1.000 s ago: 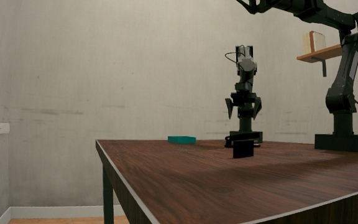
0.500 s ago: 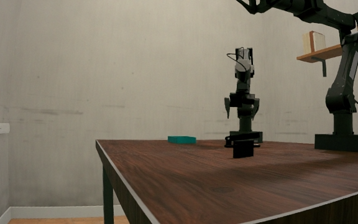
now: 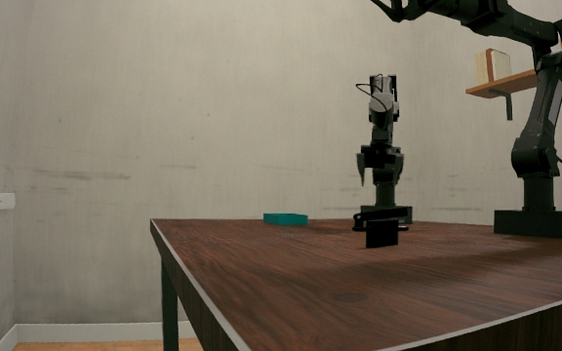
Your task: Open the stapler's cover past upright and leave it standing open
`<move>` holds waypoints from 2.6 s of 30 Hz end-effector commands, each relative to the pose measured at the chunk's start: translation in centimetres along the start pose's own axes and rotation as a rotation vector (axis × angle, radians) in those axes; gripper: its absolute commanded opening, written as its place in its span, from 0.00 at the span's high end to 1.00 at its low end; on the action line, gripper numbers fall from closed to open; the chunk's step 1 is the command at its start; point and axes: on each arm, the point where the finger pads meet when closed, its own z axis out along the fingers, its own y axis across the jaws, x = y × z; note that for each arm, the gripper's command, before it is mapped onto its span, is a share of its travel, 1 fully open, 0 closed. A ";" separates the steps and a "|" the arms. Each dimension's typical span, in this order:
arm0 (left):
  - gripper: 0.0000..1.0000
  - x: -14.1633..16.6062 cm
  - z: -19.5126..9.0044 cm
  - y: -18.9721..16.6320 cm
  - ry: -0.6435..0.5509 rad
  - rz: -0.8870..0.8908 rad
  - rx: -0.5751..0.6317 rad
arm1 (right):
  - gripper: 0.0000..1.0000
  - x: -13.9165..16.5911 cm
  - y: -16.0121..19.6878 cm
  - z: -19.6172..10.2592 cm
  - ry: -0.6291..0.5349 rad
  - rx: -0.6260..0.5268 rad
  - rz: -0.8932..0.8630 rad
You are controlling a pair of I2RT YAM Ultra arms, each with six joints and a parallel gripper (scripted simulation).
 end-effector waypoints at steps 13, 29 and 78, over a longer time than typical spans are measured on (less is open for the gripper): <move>0.00 -0.9 -0.1 0.0 -0.016 -0.002 -0.006 | 0.38 -0.7 -0.8 0.7 0.195 0.025 0.555; 0.00 -0.9 -0.1 0.0 -0.016 -0.002 -0.006 | 0.38 -1.2 -2.0 2.9 0.418 0.190 1.121; 0.00 -0.9 -0.1 0.0 -0.016 -0.002 -0.006 | 0.38 -0.1 -2.6 8.6 0.468 0.267 1.291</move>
